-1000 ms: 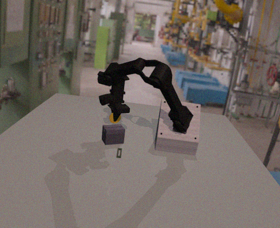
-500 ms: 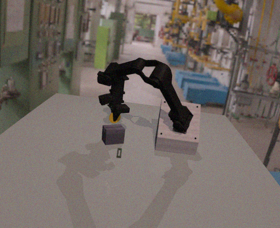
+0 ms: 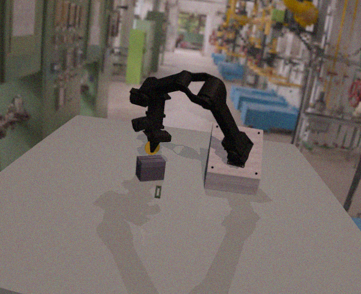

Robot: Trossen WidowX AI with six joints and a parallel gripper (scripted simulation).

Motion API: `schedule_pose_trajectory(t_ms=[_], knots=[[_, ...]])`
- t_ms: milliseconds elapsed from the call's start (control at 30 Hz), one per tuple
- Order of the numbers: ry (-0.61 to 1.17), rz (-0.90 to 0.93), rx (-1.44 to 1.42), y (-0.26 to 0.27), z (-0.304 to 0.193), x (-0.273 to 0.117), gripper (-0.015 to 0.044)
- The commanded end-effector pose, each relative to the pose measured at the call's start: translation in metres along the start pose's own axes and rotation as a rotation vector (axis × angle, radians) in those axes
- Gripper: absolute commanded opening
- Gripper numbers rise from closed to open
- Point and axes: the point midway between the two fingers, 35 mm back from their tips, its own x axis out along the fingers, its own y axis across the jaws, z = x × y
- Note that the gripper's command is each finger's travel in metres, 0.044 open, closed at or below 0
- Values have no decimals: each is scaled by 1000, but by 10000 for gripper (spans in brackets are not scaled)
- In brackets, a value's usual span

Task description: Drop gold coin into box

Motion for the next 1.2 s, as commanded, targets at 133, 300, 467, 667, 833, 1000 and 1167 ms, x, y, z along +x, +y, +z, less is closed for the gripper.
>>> schedule_pose_trajectory(t_ms=[133, 300, 467, 667, 833, 1000, 1167], knots=[[1, 7, 9, 1, -2, 5, 0], [1, 7, 8, 1, -2, 7, 0], [1, 7, 7, 1, -1, 10, 0], [1, 7, 9, 1, -2, 13, 0], [1, 7, 9, 1, -2, 15, 0], [0, 1, 0, 0, 0, 13, 105], [0, 1, 0, 0, 0, 13, 161]])
